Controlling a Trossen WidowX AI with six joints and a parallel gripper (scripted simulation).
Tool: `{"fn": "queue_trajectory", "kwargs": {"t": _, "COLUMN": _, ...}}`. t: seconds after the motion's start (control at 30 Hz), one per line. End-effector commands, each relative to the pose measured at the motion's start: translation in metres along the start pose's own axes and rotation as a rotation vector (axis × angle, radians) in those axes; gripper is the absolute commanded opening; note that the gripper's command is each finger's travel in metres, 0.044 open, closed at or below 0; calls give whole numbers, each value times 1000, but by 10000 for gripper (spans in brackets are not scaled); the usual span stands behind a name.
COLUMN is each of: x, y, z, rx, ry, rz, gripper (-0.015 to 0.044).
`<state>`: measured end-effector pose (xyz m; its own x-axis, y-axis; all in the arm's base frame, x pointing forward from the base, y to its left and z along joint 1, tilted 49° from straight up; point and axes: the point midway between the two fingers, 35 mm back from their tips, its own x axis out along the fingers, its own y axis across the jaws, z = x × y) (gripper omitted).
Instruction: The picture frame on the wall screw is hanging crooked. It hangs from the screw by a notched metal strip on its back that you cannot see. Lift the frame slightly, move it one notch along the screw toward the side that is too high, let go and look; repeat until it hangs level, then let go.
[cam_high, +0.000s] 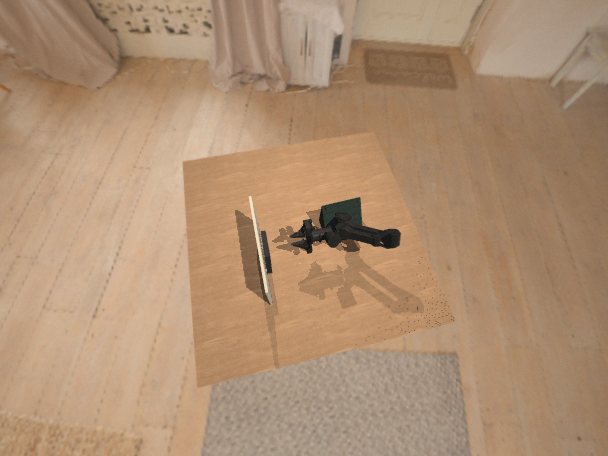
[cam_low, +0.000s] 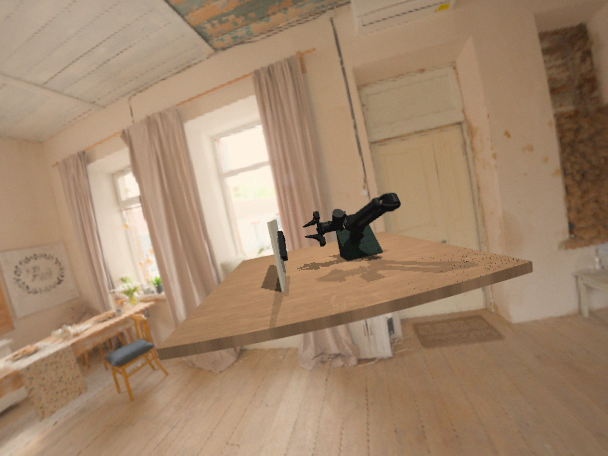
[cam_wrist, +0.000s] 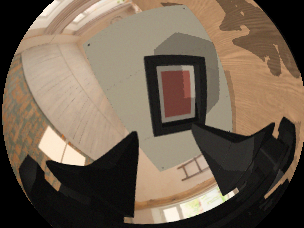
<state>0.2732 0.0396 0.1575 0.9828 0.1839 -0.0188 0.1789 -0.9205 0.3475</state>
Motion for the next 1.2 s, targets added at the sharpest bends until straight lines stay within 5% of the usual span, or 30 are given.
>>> {"fn": "queue_trajectory", "kwargs": {"t": 0.0, "x": 0, "y": -1, "z": 4, "rx": -6, "ry": -11, "rz": 2, "gripper": 260}}
{"fn": "queue_trajectory", "kwargs": {"t": 0.6, "x": 79, "y": 0, "z": 4, "rx": -6, "ry": -8, "rz": 3, "gripper": 260}}
{"fn": "queue_trajectory", "kwargs": {"t": 1.17, "x": 81, "y": -1, "z": 4, "rx": -6, "ry": -8, "rz": 3, "gripper": 260}}
